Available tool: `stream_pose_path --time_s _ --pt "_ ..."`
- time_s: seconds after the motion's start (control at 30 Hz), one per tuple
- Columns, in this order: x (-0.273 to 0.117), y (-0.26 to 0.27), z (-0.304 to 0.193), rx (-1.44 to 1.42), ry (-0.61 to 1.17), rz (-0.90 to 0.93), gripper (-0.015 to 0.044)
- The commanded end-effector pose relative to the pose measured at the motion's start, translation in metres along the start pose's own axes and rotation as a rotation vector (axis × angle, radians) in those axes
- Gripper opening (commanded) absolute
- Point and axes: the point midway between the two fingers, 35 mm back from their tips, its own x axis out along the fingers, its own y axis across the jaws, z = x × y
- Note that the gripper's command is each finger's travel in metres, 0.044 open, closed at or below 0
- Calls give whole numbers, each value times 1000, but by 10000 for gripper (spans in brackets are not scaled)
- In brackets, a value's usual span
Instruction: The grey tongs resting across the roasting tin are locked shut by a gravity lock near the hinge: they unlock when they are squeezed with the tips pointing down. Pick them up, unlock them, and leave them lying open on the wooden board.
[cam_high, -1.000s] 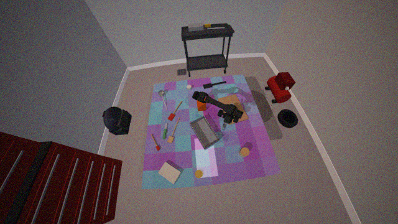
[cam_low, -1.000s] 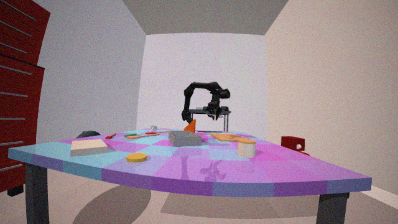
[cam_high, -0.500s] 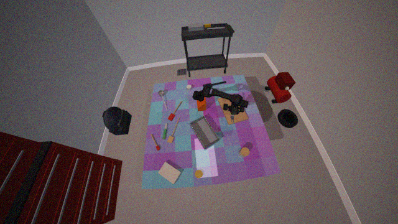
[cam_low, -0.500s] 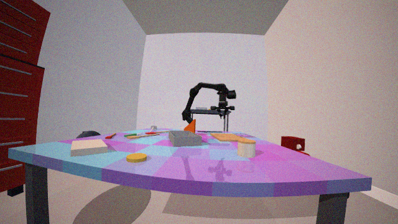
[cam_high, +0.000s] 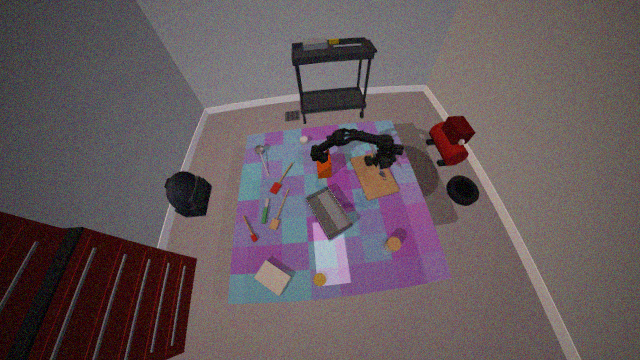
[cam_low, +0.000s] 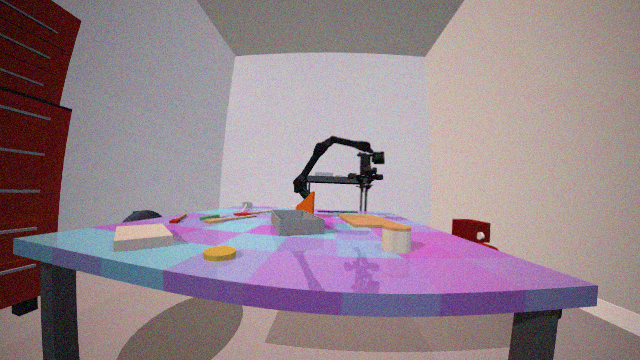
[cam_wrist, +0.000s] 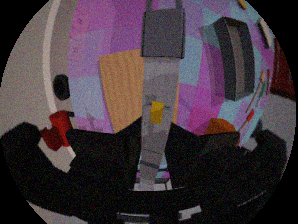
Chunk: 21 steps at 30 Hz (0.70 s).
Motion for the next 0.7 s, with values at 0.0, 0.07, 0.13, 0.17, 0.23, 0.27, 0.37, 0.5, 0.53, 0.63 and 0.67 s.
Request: stream_pose_path --time_s 0.0,0.07,0.13,0.17,0.23,0.27,0.37,0.5,0.53,0.63,0.67 --pt "2 13 -25 -77 1 2 -150" --pt "4 17 -38 -113 2 -1 -150" --pt "5 19 -42 -125 2 -3 -150" --pt "5 19 -42 -125 2 -3 -150" --pt "5 19 -42 -125 2 -3 -150" --pt "5 19 -42 -125 2 -3 -150" --pt "5 19 -43 -126 -41 -11 -150" --pt "4 18 -44 -129 -191 -33 -150" --pt "3 18 -44 -130 -236 -37 -150" --pt "-1 18 -46 -129 -370 -44 -150" --pt "-2 18 -46 -130 -415 -45 -150"
